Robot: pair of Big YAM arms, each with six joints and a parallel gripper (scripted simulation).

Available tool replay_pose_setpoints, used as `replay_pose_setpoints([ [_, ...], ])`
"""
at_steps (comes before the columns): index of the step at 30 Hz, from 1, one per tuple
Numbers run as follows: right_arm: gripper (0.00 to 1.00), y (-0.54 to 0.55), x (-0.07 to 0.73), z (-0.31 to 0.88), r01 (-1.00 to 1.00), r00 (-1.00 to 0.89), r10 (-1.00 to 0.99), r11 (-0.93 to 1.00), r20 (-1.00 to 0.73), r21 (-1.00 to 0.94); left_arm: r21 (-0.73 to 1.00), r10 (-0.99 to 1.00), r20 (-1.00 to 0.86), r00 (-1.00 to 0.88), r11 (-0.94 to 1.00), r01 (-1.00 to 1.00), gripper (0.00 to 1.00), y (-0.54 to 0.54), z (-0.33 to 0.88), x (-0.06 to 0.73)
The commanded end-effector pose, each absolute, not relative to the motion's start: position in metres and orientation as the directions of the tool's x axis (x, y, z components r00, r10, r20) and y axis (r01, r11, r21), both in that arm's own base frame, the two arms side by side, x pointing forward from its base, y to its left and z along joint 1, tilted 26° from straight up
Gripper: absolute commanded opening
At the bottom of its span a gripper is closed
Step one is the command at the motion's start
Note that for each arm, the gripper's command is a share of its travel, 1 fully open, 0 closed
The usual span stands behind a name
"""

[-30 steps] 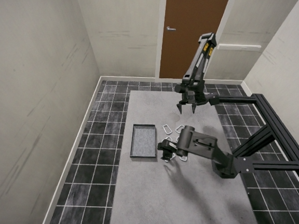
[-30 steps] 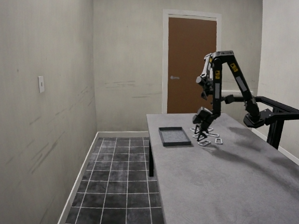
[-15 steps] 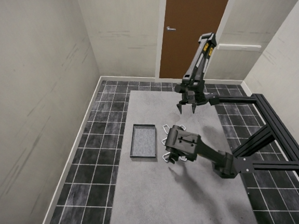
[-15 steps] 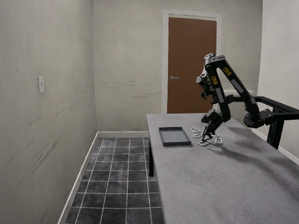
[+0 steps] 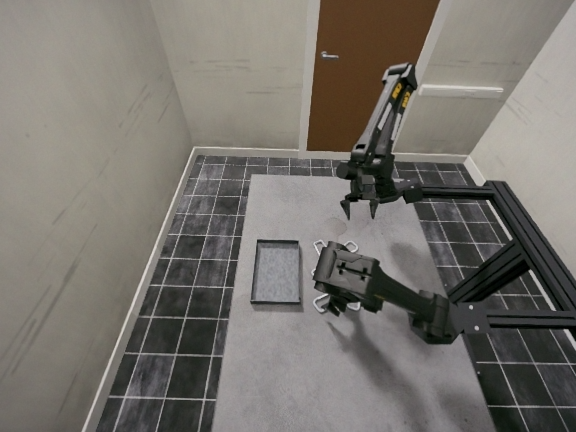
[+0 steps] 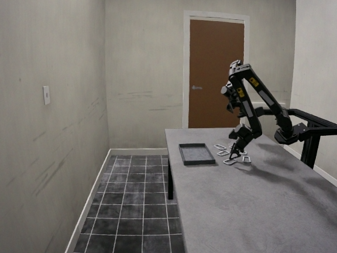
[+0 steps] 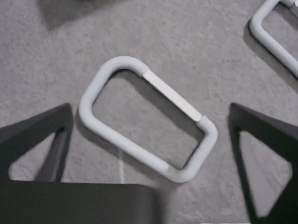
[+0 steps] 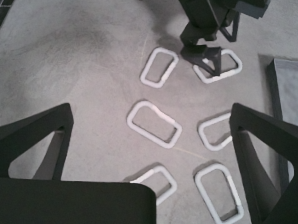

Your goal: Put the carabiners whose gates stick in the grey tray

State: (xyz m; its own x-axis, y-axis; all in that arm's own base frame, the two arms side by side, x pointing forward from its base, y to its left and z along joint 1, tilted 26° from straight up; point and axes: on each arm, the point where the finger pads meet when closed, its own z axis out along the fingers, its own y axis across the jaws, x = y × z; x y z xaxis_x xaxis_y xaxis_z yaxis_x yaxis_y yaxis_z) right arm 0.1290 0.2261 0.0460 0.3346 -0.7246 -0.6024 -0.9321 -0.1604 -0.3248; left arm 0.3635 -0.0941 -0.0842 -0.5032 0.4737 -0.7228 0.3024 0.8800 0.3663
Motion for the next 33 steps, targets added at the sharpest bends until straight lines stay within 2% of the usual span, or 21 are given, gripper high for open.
replay_pose_setpoints([
  [1,1.00,0.241,0.145,0.068,-0.926,0.336,-0.702,-0.126,-0.628,-0.355,0.369,0.495,-0.710,-0.500,0.867,0.334,0.83,-0.101,-0.087,0.358],
  [8,1.00,0.232,0.161,0.081,-0.911,0.340,-0.763,-0.124,-0.550,-0.392,0.329,0.468,-0.729,-0.501,0.880,0.344,0.83,-0.139,-0.084,0.382],
  [16,1.00,0.210,0.144,0.073,-0.914,0.348,-0.840,-0.205,-0.415,-0.351,0.221,0.368,-0.618,-0.694,0.929,0.296,0.83,-0.208,-0.109,0.377],
  [28,1.00,0.207,0.144,0.070,-0.922,0.327,-0.853,-0.193,-0.406,-0.337,0.280,0.307,-0.414,-0.857,0.939,0.201,0.83,-0.219,-0.139,0.344],
  [33,1.00,0.207,0.144,0.070,-0.922,0.327,-0.853,-0.193,-0.406,-0.336,0.341,0.364,-0.303,-0.881,0.904,0.256,0.83,-0.221,-0.157,0.304],
])
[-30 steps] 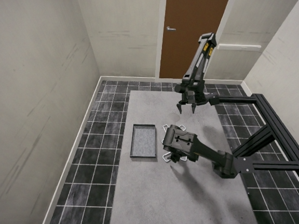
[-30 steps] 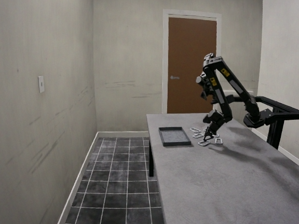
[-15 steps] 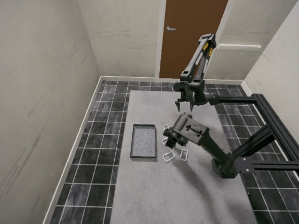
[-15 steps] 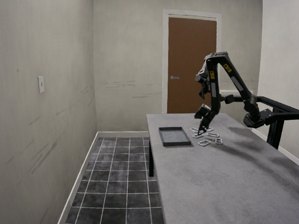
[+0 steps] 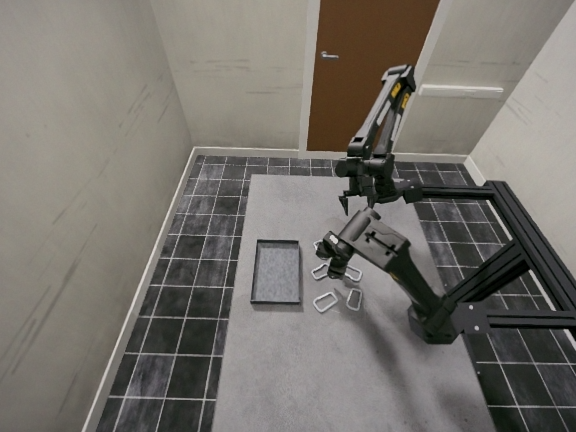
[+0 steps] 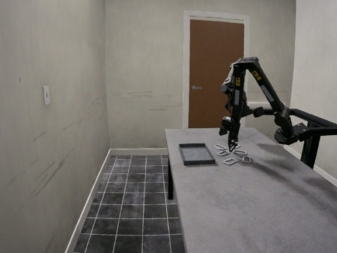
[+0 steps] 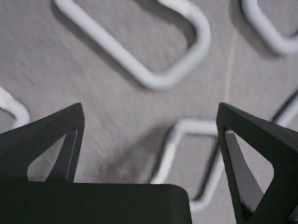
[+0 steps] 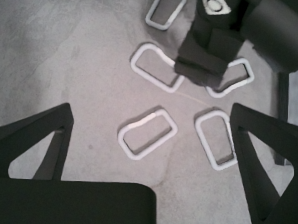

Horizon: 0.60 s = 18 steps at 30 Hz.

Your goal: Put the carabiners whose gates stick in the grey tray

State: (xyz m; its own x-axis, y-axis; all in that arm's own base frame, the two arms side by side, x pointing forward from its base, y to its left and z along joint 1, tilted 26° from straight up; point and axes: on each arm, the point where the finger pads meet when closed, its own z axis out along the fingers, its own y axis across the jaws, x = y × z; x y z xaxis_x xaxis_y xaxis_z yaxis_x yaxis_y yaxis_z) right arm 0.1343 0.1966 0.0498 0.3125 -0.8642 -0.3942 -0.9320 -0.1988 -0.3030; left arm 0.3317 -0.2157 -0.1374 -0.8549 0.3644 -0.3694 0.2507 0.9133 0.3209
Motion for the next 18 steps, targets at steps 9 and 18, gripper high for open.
replay_pose_setpoints([
  [9,1.00,0.202,0.140,0.060,-0.926,0.323,-0.858,-0.198,-0.400,-0.322,0.393,0.453,-0.206,-0.867,0.850,0.351,0.83,-0.216,-0.175,0.256],
  [18,1.00,0.202,0.140,0.060,-0.926,0.323,-0.858,-0.198,-0.400,-0.322,0.387,0.444,-0.217,-0.869,0.857,0.341,0.83,-0.214,-0.179,0.265],
])
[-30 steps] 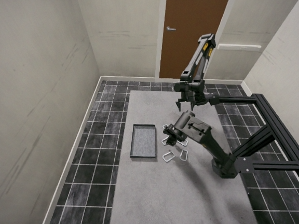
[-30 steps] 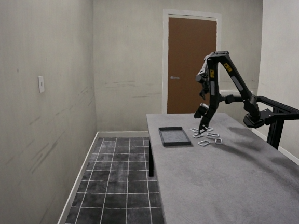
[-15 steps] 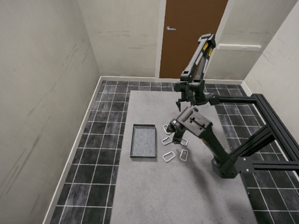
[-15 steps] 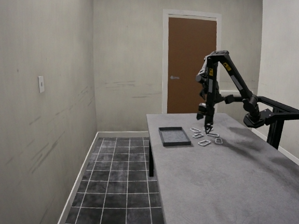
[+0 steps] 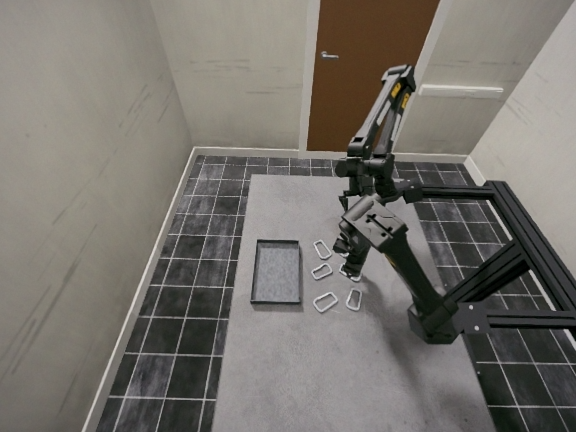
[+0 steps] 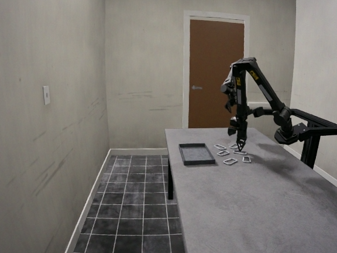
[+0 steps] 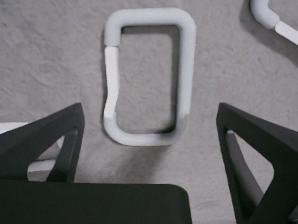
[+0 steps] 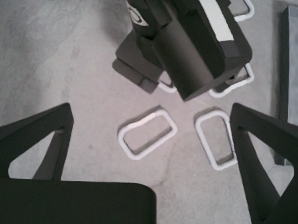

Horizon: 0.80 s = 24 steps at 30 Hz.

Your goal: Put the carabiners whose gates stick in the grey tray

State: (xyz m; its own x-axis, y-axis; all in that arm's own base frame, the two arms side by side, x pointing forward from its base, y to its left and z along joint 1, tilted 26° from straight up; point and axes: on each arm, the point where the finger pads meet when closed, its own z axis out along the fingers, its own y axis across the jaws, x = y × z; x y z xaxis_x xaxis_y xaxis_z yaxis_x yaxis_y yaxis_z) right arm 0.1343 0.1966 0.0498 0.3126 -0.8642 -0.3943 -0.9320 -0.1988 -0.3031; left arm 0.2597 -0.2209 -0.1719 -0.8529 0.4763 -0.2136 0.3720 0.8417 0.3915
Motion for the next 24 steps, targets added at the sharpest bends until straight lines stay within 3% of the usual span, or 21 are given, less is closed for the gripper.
replay_pose_setpoints([
  [1,1.00,0.202,0.140,0.060,-0.926,0.323,-0.858,-0.198,-0.400,-0.322,0.384,0.443,-0.223,-0.869,0.859,0.339,0.83,-0.216,-0.179,0.269],
  [24,1.00,0.202,0.140,0.060,-0.926,0.323,-0.858,-0.198,-0.400,-0.322,0.385,0.465,-0.218,-0.858,0.849,0.362,0.83,-0.214,-0.196,0.273],
])
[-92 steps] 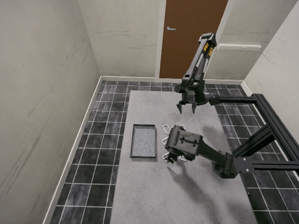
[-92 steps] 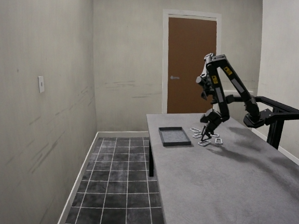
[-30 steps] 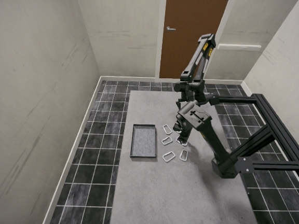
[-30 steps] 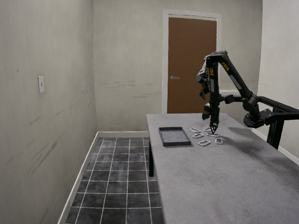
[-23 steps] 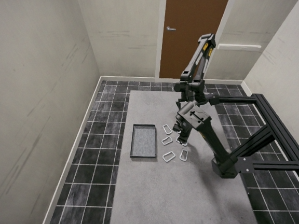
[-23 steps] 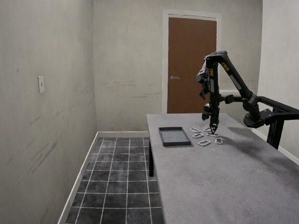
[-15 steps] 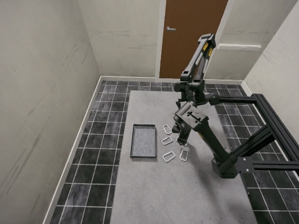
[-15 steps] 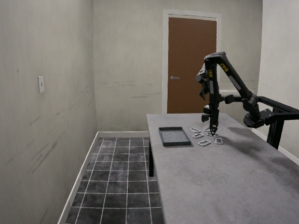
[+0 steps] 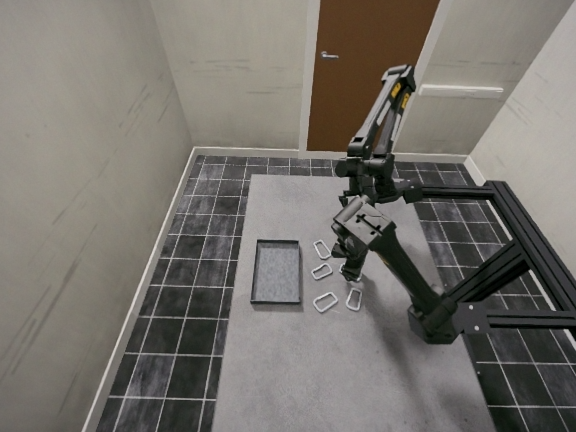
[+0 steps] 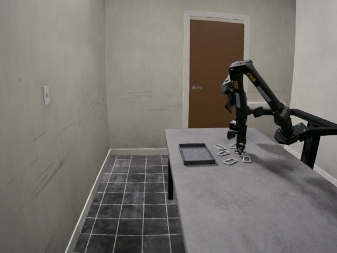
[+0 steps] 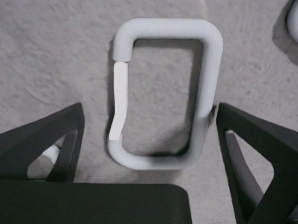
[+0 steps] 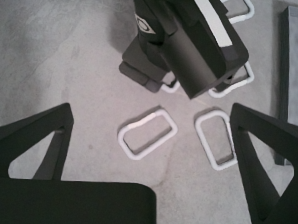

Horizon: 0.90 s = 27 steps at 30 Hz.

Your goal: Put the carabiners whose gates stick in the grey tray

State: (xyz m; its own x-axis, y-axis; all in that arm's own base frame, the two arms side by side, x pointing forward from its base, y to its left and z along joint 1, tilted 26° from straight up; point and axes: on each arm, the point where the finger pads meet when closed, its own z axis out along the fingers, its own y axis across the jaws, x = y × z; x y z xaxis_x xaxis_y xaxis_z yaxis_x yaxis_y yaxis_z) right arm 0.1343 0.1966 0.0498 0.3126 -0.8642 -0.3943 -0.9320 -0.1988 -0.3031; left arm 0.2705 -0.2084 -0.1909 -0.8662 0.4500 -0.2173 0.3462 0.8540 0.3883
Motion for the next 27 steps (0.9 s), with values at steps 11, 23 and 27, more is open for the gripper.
replay_pose_setpoints([
  [11,1.00,0.2020,0.1397,0.0597,-0.926,0.323,-0.858,-0.198,-0.400,-0.322,0.384,0.456,-0.223,-0.861,0.854,0.352,0.48,-0.2134,-0.1907,0.2729],
  [23,1.00,0.2020,0.1397,0.0597,-0.926,0.323,-0.858,-0.198,-0.400,-0.322,0.384,0.456,-0.223,-0.861,0.854,0.352,0.82,-0.2125,-0.1906,0.2725],
  [27,1.00,0.2020,0.1397,0.0597,-0.926,0.323,-0.858,-0.198,-0.400,-0.322,0.384,0.456,-0.223,-0.861,0.854,0.352,0.88,-0.2125,-0.1906,0.2725],
])
